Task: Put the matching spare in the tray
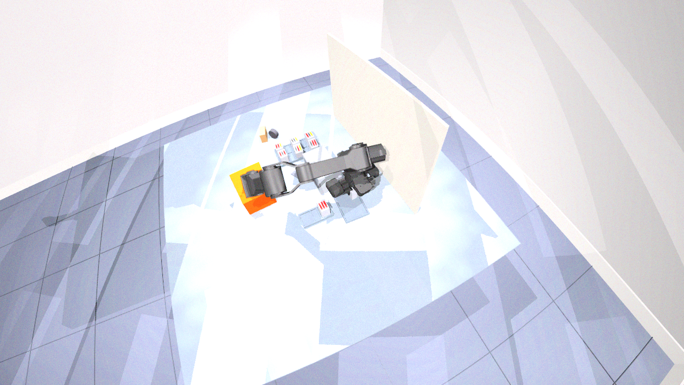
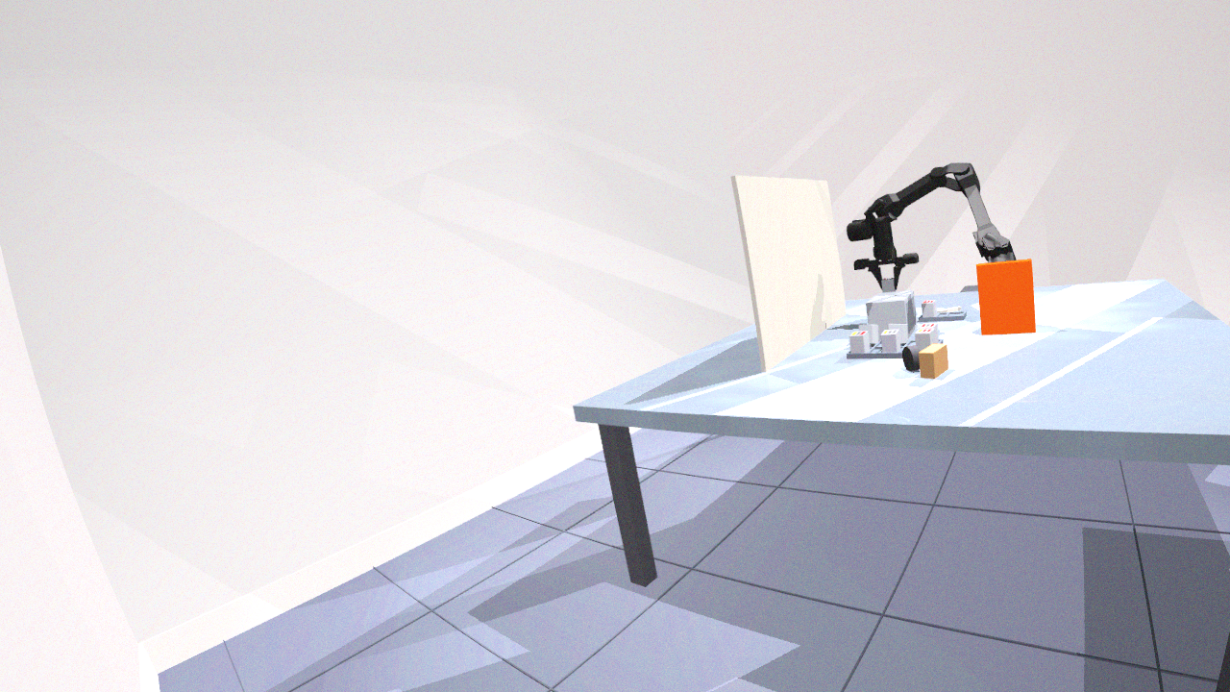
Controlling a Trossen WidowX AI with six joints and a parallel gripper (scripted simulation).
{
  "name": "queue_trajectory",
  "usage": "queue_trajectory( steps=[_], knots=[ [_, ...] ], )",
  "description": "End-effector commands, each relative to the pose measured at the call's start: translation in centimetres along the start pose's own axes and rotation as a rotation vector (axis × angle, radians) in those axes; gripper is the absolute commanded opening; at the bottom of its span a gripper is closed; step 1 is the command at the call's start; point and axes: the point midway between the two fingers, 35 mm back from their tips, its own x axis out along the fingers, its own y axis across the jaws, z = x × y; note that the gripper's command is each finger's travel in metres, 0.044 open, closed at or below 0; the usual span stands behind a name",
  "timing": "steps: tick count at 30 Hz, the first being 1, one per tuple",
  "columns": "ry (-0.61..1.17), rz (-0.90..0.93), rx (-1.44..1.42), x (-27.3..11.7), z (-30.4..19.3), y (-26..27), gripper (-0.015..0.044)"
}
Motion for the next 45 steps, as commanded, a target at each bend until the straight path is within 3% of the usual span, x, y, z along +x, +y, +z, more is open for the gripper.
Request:
queue_trajectory(
  steps=[1,45],
  knots=[
    [0.002,0.003,-0.006,0.4,-0.1,0.0,0.0000],
    [-0.004,0.003,-0.006,4.6,0.1,-0.4,0.0000]
  ],
)
